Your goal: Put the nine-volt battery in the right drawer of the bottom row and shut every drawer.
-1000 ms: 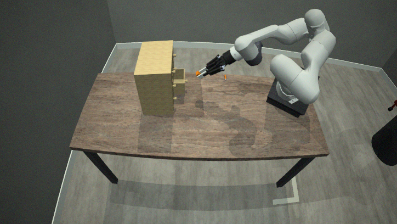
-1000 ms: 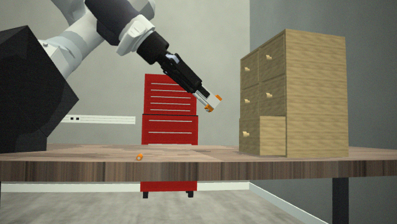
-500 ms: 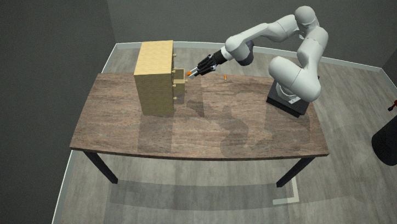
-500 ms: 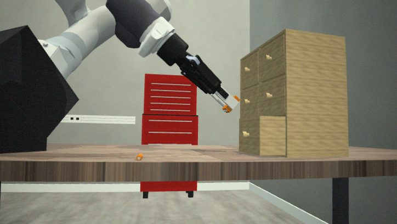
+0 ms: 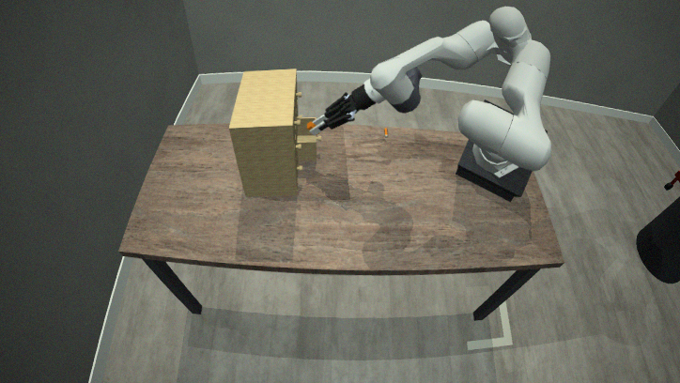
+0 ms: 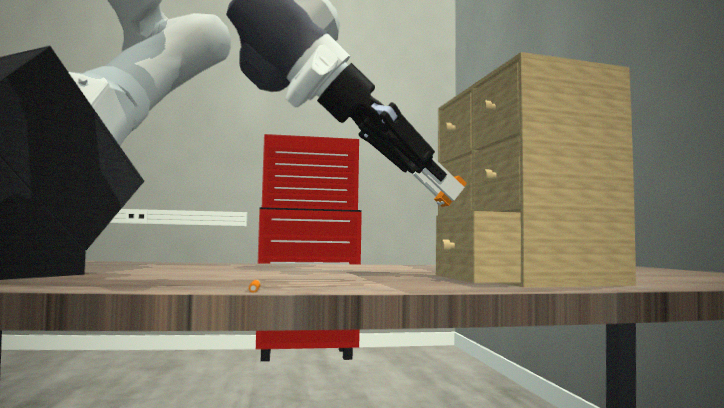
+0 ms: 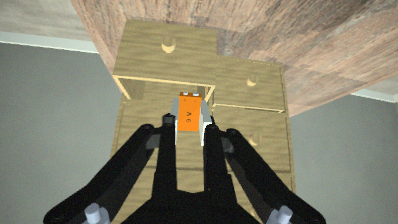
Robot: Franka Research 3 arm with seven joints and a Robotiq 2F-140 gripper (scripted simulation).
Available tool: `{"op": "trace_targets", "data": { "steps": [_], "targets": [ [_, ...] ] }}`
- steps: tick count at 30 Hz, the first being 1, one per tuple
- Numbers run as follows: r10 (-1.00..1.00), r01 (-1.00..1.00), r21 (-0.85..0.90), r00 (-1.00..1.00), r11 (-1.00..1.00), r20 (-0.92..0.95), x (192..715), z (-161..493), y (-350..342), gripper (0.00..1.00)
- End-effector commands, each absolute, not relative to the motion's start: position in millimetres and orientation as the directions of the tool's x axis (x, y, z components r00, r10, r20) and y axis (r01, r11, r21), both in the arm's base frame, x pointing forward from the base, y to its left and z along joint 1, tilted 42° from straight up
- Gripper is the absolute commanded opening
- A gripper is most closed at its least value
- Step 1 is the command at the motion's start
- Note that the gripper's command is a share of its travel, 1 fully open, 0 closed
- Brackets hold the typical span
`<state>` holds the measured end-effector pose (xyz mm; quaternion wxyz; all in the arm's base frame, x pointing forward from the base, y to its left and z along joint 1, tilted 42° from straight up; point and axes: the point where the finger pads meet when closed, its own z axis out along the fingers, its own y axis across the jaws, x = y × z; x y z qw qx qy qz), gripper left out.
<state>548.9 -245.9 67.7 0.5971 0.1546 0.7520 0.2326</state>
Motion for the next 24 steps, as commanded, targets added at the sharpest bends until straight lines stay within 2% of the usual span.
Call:
{"op": "trace_targets", "data": {
  "steps": [1,24],
  "targets": [
    [0.531,-0.028,0.552,-0.24,0.833,-0.813,556,69,-251,0.22],
    [0.531,-0.028,0.552,-0.24,0.833,-0.813,573,76,-255,0.22]
  ]
}}
